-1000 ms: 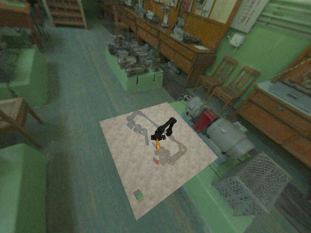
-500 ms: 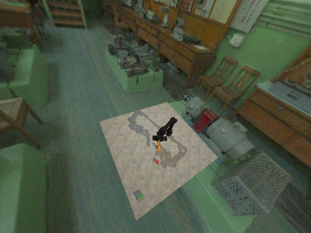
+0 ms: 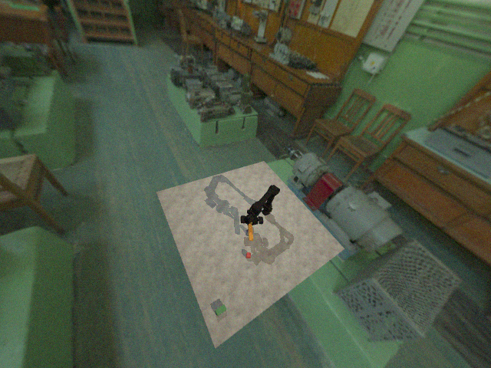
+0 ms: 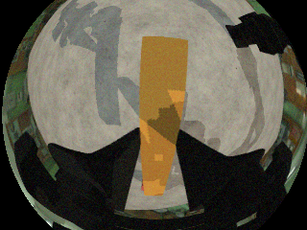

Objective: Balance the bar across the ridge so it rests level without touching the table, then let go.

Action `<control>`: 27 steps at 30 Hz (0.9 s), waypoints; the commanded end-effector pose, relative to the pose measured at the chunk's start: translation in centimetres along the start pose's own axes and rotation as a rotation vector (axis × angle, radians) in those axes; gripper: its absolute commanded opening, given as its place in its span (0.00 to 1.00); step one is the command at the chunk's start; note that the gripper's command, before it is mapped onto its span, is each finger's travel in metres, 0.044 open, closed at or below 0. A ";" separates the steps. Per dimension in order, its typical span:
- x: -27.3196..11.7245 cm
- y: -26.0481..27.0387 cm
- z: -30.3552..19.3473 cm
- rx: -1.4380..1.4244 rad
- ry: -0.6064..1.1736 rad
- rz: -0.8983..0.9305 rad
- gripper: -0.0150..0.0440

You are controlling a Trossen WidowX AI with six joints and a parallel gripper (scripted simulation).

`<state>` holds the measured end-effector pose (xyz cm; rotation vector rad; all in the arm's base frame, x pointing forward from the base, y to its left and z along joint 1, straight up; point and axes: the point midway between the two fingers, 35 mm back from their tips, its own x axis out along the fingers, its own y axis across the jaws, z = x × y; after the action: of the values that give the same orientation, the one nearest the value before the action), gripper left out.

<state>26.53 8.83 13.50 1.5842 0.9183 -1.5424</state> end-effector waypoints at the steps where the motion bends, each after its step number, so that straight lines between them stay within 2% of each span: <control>1: 0.7 -0.1 0.0 0.003 0.007 -0.002 0.25; 27: 1.3 -0.1 0.0 0.003 0.007 -0.002 0.25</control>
<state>26.44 8.81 12.21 1.5848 0.9181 -1.5418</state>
